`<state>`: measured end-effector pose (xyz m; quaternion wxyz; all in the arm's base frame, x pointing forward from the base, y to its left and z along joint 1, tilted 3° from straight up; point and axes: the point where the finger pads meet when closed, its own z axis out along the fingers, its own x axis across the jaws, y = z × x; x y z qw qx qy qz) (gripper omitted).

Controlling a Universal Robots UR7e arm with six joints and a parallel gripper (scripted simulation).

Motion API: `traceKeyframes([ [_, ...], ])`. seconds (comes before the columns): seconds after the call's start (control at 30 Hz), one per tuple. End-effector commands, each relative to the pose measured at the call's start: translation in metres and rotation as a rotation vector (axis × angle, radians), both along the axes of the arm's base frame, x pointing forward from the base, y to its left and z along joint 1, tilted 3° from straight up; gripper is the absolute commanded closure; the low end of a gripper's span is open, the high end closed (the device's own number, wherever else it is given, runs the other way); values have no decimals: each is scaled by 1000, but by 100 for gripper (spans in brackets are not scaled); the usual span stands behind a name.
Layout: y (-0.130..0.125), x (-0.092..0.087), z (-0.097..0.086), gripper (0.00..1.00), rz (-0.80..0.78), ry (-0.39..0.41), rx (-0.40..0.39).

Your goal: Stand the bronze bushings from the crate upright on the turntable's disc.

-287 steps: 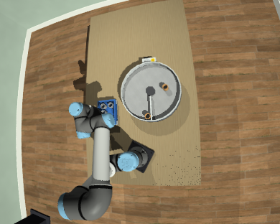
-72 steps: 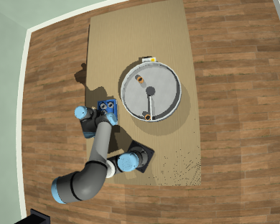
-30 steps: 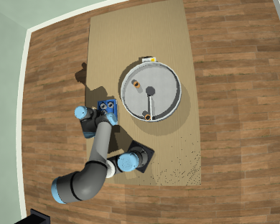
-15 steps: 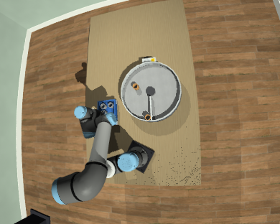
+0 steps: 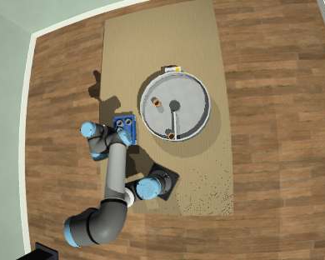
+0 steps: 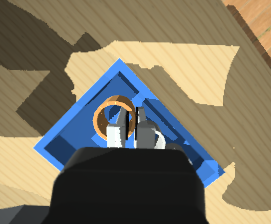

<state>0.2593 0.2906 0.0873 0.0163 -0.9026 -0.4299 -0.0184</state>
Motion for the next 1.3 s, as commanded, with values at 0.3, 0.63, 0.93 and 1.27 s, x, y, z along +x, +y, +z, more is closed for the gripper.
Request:
traceKeyframes([
  [0.3,-3,-1,58,100,0,1,0],
  [0.63,-4,-1,71,100,0,1,0],
  [0.93,-4,-1,71,100,0,1,0],
  [1.27,-4,-1,71,100,0,1,0],
])
